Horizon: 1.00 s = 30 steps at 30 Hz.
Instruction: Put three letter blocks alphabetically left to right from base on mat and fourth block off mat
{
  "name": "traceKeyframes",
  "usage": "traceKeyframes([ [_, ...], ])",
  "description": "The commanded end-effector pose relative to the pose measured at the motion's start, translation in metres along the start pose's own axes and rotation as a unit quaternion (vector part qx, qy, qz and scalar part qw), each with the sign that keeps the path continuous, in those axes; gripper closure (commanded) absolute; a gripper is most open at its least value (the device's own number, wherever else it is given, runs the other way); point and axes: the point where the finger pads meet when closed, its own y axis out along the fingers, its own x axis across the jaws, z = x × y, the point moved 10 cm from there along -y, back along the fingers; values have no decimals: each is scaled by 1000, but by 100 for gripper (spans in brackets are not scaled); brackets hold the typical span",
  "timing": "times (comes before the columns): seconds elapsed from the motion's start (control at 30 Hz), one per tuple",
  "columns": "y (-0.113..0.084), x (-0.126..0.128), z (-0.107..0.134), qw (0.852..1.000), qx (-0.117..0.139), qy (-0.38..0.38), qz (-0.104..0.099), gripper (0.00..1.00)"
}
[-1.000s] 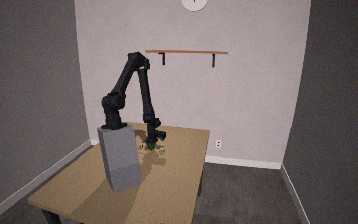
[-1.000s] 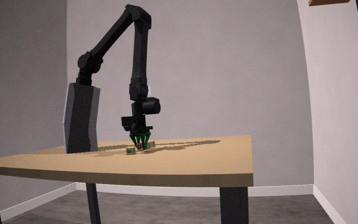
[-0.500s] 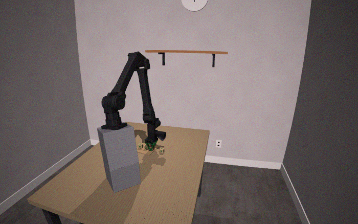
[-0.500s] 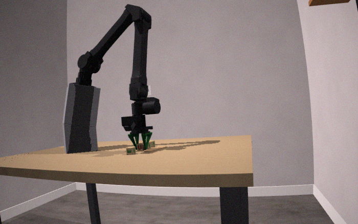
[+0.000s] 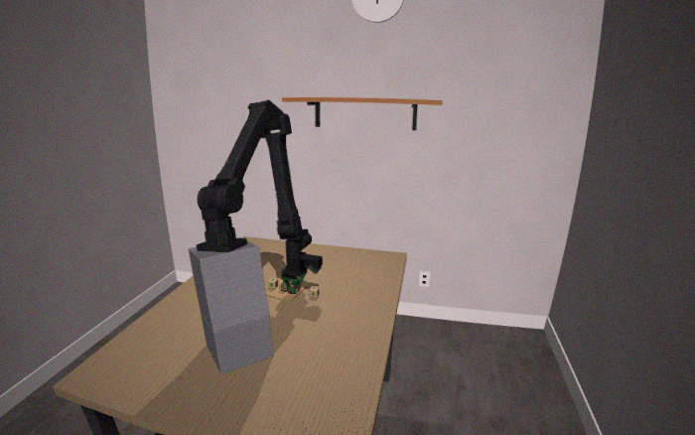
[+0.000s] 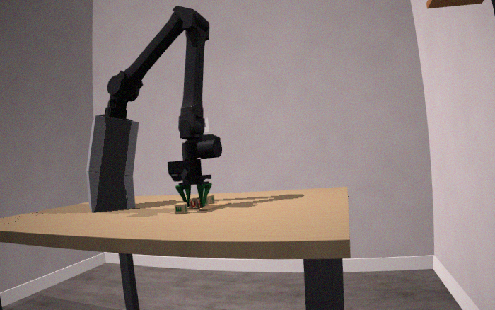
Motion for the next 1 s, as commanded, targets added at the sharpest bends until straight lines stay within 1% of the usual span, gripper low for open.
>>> traceKeyframes([
  [0.0, 3, 3, 3, 1000, -3, -1, -5, 44],
  [0.23, 2, 4, 3, 1000, -3, -1, -6, 44],
  [0.47, -9, 10, 3, 1000, -3, -2, -13, 44],
  [0.57, -12, 7, 2, 1000, -3, -1, -8, 44],
  [0.97, -26, 6, -4, 1000, -4, 1, -8, 44],
])
